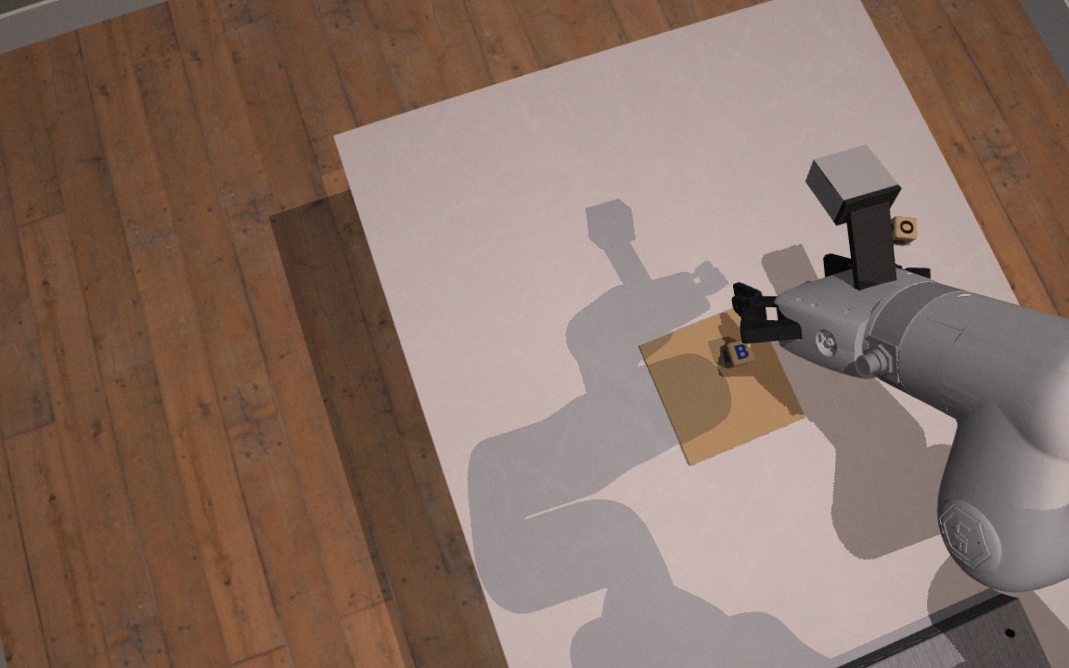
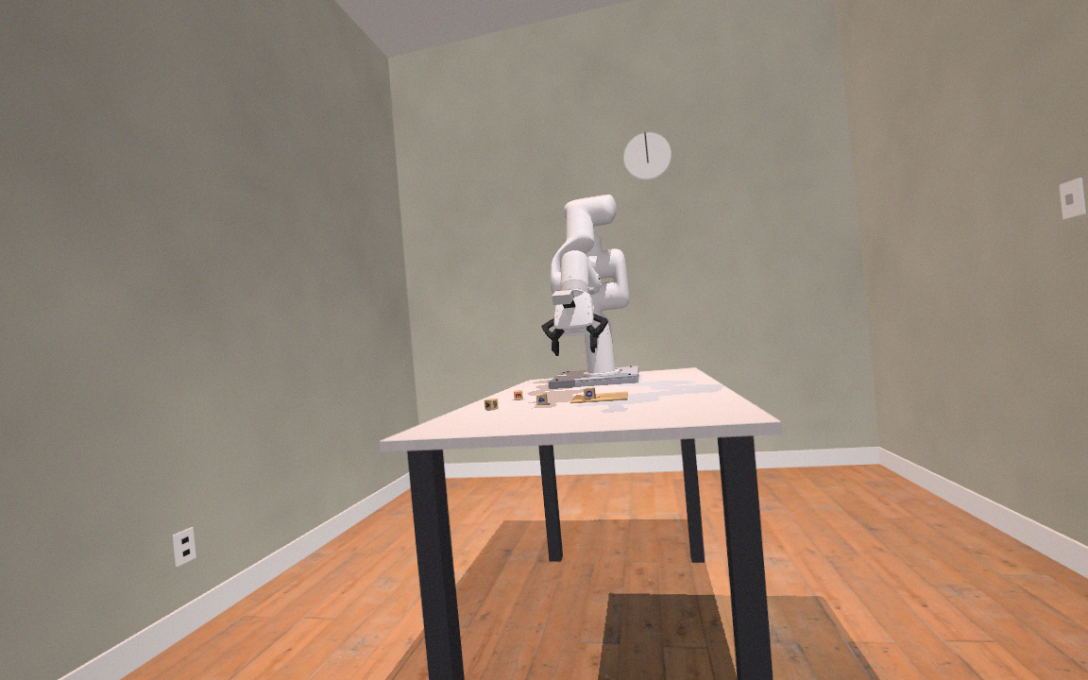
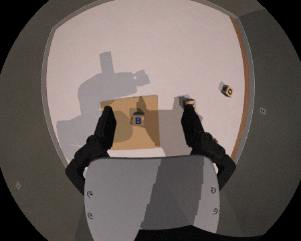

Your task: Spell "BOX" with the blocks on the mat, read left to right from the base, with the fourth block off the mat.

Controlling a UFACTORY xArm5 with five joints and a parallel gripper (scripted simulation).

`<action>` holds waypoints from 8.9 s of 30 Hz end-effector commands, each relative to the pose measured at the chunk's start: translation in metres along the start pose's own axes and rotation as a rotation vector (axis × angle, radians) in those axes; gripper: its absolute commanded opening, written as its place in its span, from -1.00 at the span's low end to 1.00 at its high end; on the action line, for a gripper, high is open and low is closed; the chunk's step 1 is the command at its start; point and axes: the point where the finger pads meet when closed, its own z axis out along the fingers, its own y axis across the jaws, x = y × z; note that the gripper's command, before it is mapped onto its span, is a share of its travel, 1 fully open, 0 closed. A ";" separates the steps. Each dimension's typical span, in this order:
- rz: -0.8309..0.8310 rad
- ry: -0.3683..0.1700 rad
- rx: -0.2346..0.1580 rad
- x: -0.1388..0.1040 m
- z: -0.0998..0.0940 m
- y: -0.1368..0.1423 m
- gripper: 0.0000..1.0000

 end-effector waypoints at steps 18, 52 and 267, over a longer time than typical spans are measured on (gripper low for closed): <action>-0.032 0.278 0.026 -0.023 -0.026 -0.018 1.00; -0.035 0.309 0.030 -0.027 -0.032 -0.020 1.00; 1.904 -0.787 -1.132 0.014 -0.025 0.101 1.00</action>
